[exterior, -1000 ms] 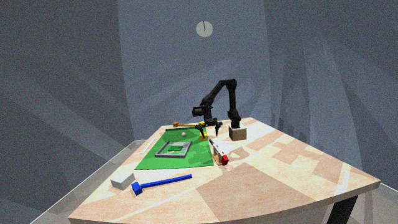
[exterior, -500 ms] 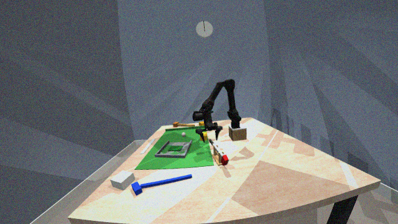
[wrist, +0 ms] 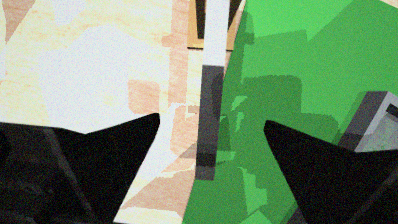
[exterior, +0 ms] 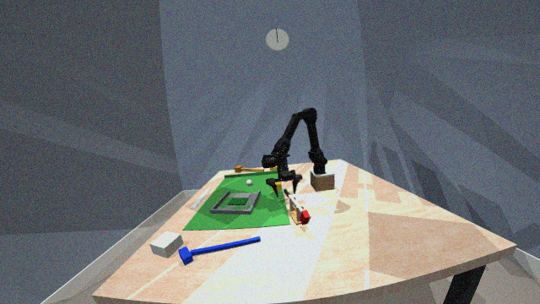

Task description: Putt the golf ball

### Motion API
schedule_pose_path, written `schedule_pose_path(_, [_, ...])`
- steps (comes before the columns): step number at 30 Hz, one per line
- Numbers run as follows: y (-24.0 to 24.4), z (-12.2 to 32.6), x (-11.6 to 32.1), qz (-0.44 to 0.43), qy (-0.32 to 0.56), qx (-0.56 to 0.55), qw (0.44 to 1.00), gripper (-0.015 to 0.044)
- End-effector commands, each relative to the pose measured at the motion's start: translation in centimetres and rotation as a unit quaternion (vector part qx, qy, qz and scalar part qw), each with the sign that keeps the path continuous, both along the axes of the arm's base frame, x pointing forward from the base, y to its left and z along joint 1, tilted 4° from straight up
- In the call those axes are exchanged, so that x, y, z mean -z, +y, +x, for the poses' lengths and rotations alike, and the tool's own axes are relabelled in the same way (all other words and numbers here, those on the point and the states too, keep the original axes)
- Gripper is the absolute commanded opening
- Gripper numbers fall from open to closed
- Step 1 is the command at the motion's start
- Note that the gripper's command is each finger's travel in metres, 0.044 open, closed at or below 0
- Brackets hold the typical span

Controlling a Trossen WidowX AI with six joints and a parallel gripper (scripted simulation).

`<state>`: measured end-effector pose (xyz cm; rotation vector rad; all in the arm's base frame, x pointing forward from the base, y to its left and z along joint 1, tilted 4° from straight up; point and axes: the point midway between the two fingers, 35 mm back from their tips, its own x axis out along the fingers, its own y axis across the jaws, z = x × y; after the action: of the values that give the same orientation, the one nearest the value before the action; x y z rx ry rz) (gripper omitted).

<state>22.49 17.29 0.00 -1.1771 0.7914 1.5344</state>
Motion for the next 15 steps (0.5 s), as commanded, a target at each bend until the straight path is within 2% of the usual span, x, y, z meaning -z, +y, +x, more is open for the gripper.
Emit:
schedule_pose_path(1, [-0.05,-0.31,1.02,-0.001,0.008,0.002,1.000,0.0440])
schedule_pose_path(13, [-0.01,-0.31,1.89,-0.001,0.008,0.002,1.000,0.0440])
schedule_pose_path(15, [0.04,-0.08,1.59,-0.001,0.002,0.000,1.000,0.0387])
